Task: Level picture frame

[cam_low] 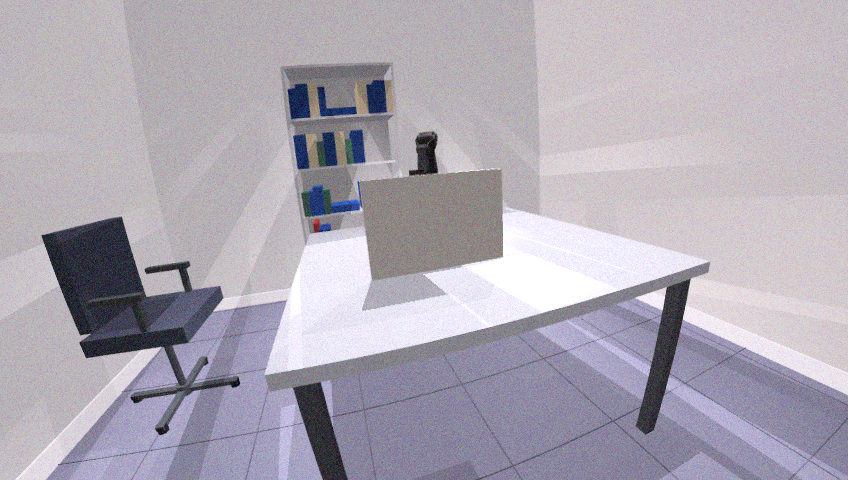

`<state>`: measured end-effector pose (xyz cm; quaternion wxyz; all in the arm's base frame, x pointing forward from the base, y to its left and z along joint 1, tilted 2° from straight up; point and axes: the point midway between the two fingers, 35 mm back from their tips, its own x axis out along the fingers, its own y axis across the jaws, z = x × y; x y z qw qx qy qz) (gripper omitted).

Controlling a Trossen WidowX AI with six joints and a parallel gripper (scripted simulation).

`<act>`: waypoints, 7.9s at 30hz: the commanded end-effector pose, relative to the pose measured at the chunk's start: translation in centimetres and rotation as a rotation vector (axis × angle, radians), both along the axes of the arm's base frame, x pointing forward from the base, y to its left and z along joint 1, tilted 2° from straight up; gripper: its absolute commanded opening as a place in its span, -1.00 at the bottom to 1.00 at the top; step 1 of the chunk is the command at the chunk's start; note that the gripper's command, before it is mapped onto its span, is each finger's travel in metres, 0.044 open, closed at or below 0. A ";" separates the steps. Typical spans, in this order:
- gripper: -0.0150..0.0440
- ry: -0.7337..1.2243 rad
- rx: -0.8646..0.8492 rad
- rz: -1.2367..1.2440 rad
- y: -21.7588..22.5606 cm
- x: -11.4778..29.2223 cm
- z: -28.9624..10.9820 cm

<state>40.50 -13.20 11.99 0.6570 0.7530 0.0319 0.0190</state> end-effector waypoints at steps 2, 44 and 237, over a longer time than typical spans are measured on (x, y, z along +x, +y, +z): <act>-0.49 0.001 0.006 -0.003 -0.1 0.0 0.0; -0.49 0.001 0.006 -0.003 -0.1 0.0 1.0; 0.39 0.015 0.005 -0.003 -1.2 -17.8 4.1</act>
